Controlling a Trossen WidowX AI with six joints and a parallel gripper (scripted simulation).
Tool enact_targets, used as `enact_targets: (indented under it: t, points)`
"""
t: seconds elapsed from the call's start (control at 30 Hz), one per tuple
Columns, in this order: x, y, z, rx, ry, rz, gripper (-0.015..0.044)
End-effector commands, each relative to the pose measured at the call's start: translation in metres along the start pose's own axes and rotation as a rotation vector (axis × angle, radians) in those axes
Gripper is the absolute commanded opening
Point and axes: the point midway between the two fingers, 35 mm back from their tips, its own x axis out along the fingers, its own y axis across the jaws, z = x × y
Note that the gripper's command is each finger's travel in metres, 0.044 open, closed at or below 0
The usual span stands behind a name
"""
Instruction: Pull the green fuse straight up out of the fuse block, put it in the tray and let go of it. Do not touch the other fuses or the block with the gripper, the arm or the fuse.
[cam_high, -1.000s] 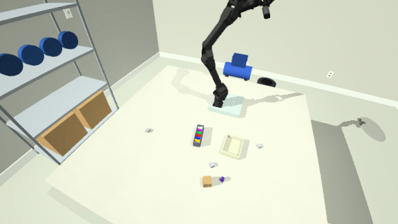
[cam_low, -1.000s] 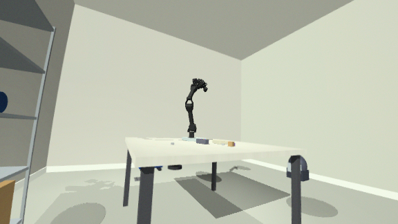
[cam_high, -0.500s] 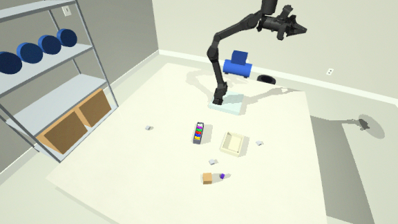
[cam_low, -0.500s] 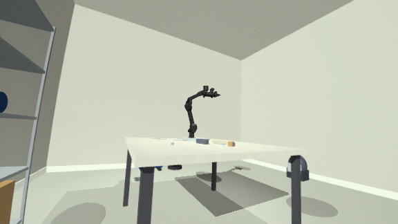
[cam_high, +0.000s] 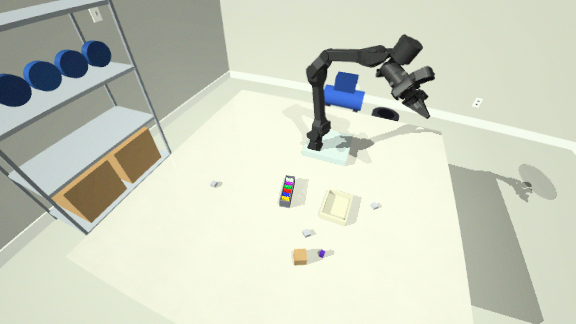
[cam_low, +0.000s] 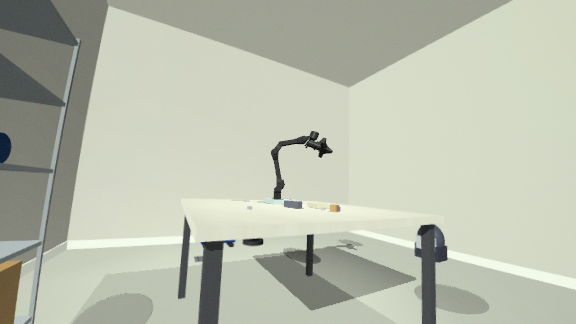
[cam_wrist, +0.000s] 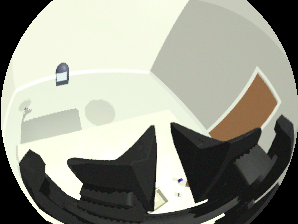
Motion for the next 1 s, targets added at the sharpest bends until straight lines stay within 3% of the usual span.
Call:
enact_targets:
  t: [0.0,0.2,0.4,0.67,0.97]
  points:
    - [0.030,-0.021,-0.054,-0.136,0.171,-0.012,0.0072]
    - [0.055,-0.060,-0.153,-0.323,0.450,0.039,0.0072]
    - [0.051,-0.092,-0.255,-0.435,0.693,0.180,0.0072]
    - [0.004,-0.103,-0.384,-0.461,0.901,0.485,0.0072]
    - [-0.068,-0.085,-0.478,-0.371,0.914,0.795,0.0072]
